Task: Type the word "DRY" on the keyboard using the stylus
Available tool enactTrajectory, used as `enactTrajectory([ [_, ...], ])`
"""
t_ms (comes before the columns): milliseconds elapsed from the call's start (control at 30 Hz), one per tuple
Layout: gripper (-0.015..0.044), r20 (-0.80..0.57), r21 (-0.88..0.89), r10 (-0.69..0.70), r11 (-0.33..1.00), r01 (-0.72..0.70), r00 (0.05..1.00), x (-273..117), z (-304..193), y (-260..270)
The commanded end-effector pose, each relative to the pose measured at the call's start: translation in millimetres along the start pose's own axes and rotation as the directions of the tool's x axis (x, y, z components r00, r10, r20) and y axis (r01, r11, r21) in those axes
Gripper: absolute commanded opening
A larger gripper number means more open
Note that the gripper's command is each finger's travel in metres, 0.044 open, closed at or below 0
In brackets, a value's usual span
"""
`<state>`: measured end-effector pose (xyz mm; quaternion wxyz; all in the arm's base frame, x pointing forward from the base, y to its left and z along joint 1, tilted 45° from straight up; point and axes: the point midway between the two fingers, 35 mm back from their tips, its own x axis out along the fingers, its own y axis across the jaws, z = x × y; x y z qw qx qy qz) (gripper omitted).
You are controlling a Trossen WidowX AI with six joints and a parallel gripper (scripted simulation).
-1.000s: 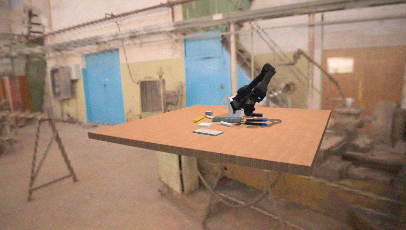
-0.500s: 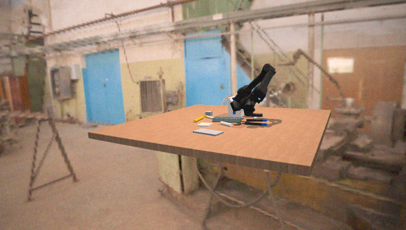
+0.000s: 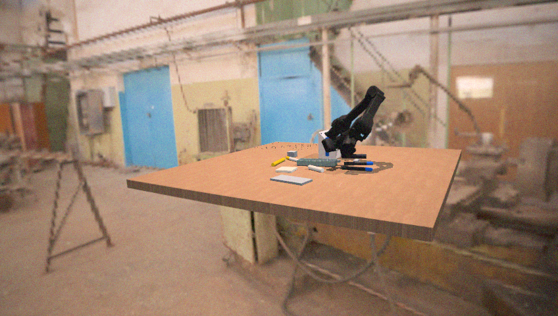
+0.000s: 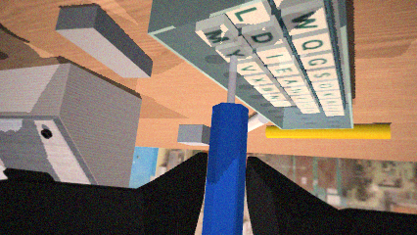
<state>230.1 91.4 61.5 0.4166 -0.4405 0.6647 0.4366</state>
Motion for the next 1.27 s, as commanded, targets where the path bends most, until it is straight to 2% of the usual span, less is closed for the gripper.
enactTrajectory([
  [0,0.0081,0.003,0.001,0.004,1.0,-0.004,1.0,2,3,1],
  [500,0.0081,0.003,0.001,0.004,1.0,-0.004,1.0,2,3,1],
  [800,0.0081,0.001,0.002,0.004,1.0,-0.004,1.0,-16,-28,1],
  [1233,0.0081,0.005,0.01,0.008,1.0,-0.008,1.0,-14,-27,1],
])
